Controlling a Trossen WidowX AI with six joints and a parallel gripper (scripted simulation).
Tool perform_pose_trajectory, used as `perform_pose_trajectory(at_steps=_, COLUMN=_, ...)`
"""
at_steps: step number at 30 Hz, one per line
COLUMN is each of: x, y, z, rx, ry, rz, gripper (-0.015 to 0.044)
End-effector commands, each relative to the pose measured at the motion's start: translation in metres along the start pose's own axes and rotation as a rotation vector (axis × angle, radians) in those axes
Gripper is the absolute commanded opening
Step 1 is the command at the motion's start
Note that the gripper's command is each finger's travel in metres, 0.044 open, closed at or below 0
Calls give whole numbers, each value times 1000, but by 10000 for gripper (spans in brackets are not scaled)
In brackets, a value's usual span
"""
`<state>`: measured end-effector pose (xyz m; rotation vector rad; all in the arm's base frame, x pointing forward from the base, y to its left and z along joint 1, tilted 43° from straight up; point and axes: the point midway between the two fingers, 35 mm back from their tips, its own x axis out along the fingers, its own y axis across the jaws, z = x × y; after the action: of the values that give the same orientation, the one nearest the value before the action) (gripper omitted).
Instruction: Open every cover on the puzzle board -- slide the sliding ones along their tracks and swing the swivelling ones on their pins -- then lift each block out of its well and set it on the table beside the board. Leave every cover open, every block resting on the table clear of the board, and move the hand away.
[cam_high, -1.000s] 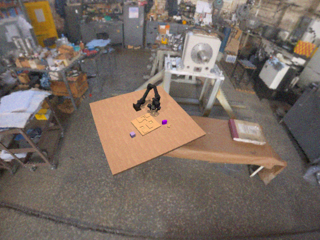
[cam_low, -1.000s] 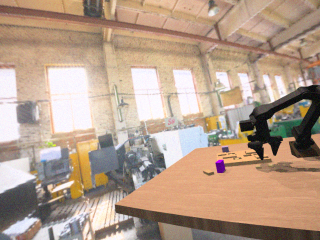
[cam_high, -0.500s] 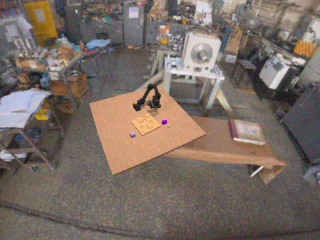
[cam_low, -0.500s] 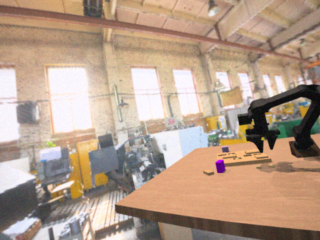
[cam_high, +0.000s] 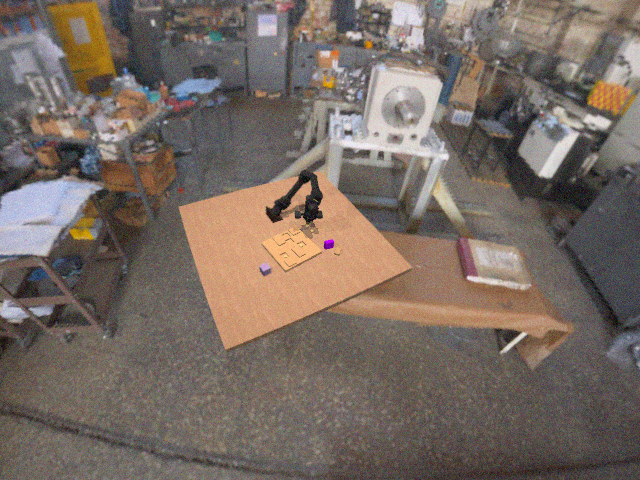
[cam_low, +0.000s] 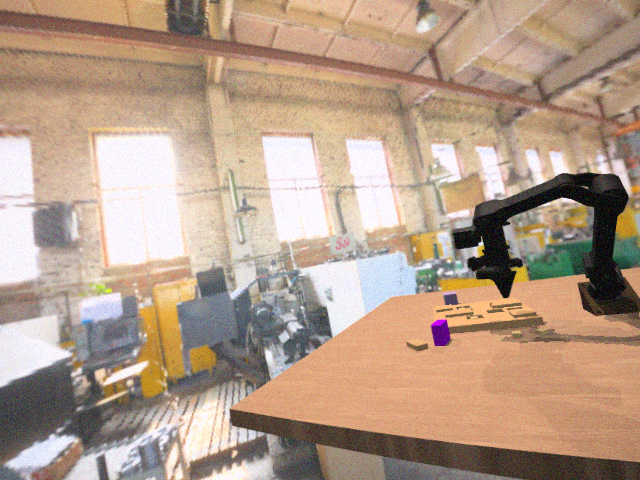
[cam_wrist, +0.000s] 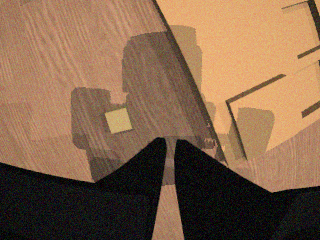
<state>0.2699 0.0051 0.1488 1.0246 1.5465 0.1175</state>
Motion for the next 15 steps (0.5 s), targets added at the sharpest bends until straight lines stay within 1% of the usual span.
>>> perform_pose_trajectory(at_steps=1, x=-3, y=-5, z=23, rx=-62, ry=-1, rz=-7, gripper=0)
perform_pose_trajectory(at_steps=15, x=-10, y=-27, z=95, rx=-5, ry=-7, rz=-12, gripper=0)
